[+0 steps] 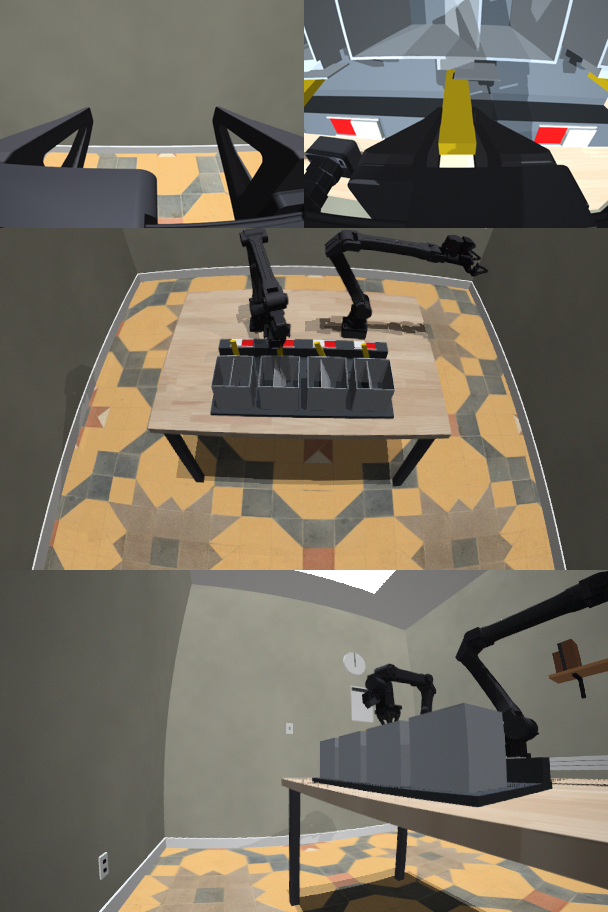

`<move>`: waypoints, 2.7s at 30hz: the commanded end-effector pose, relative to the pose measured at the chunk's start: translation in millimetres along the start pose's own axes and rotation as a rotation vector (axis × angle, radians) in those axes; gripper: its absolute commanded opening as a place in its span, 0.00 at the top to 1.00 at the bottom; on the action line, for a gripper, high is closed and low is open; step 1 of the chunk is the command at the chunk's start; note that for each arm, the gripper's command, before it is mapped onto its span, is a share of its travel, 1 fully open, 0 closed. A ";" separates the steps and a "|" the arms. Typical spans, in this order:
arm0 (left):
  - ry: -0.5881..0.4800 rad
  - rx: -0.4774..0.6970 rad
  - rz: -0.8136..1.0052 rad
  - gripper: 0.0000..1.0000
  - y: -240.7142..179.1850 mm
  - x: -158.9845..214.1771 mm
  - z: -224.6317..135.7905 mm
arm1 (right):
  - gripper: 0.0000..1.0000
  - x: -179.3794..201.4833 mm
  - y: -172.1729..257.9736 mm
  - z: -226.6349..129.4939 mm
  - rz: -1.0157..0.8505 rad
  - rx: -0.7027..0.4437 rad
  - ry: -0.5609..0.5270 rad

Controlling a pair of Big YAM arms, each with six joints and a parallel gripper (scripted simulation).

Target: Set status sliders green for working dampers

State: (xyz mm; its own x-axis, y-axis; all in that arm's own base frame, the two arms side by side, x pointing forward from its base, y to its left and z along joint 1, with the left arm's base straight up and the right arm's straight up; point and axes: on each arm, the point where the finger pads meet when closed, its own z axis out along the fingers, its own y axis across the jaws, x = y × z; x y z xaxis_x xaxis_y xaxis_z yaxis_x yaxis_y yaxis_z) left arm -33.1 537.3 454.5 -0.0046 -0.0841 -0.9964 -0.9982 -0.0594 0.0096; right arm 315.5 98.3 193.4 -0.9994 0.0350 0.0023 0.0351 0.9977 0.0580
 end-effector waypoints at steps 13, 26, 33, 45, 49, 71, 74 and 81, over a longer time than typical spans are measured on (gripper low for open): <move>-0.084 0.006 -0.009 0.00 -4.4 -46.5 2.7 | 0.83 -12.7 13.0 -13.6 -0.003 0.016 -0.029; -0.084 0.006 -0.009 0.00 -4.4 -46.5 2.7 | 0.83 -12.7 13.0 -13.6 -0.004 0.016 -0.029; -0.084 0.006 -0.009 0.00 -4.4 -46.5 2.7 | 0.71 -12.6 13.2 -13.6 -0.006 0.015 -0.029; -0.084 0.006 -0.009 0.00 -4.4 -46.5 2.7 | 0.64 -13.0 13.0 -14.6 -0.007 0.013 -0.034; -0.084 0.006 -0.009 0.00 -4.4 -46.5 2.7 | 0.64 -13.0 13.0 -14.6 -0.007 0.013 -0.034; -0.084 0.006 -0.009 0.00 -4.4 -46.5 2.7 | 0.64 -14.4 9.9 -58.0 -0.007 0.009 -0.049; -0.084 0.006 -0.009 0.00 -4.4 -46.5 2.7 | 0.64 -12.9 8.4 -72.0 -0.006 0.005 -0.059; -0.084 0.006 -0.009 0.00 -4.4 -46.5 2.7 | 0.64 -12.1 7.1 -89.8 -0.002 0.005 -0.060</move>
State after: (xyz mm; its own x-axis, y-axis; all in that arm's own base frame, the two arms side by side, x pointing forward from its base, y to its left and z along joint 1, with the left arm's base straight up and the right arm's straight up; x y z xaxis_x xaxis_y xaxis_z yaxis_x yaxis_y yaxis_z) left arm -33.1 537.3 454.5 -0.0046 -0.0841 -0.9964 -0.9982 -0.0596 0.0096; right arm 316.2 102.3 253.8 -0.9994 0.0334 0.0006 0.0334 0.9987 0.0379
